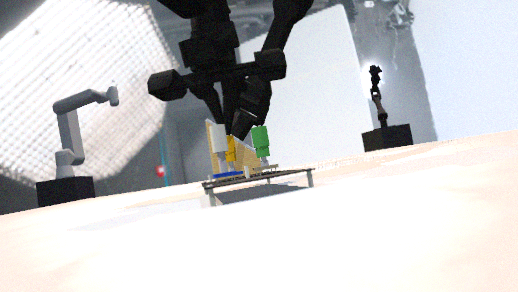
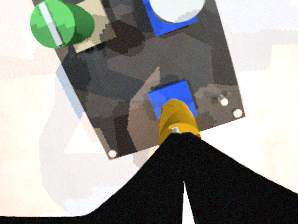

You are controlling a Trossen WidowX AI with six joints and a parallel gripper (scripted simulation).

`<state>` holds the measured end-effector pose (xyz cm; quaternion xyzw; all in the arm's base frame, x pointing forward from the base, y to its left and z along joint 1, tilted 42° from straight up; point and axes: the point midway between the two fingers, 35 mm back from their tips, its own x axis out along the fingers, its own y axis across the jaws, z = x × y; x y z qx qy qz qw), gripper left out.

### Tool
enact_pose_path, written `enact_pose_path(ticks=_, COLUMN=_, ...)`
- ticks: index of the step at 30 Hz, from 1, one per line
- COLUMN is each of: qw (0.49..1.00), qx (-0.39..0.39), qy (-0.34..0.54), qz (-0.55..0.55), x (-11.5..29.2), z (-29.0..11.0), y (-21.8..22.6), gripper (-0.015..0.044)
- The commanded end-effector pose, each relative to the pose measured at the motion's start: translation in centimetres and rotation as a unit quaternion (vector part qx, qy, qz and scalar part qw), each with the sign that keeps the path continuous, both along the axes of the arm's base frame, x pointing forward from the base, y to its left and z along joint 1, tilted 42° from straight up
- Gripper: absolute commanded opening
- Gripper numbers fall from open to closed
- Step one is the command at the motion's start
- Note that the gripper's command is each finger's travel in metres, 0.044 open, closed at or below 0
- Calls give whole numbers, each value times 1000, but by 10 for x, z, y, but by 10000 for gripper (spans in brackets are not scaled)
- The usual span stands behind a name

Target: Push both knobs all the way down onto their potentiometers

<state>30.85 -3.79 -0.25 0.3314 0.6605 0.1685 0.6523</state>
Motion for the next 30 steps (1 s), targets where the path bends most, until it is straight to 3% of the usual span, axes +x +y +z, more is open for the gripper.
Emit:
enact_pose_path(ticks=1, qw=1000, qx=1, qy=2, qz=1, x=1, z=-2, y=3, gripper=0)
enact_pose_path(ticks=30, qw=1000, qx=1, qy=1, qz=1, x=1, z=-7, y=7, gripper=0)
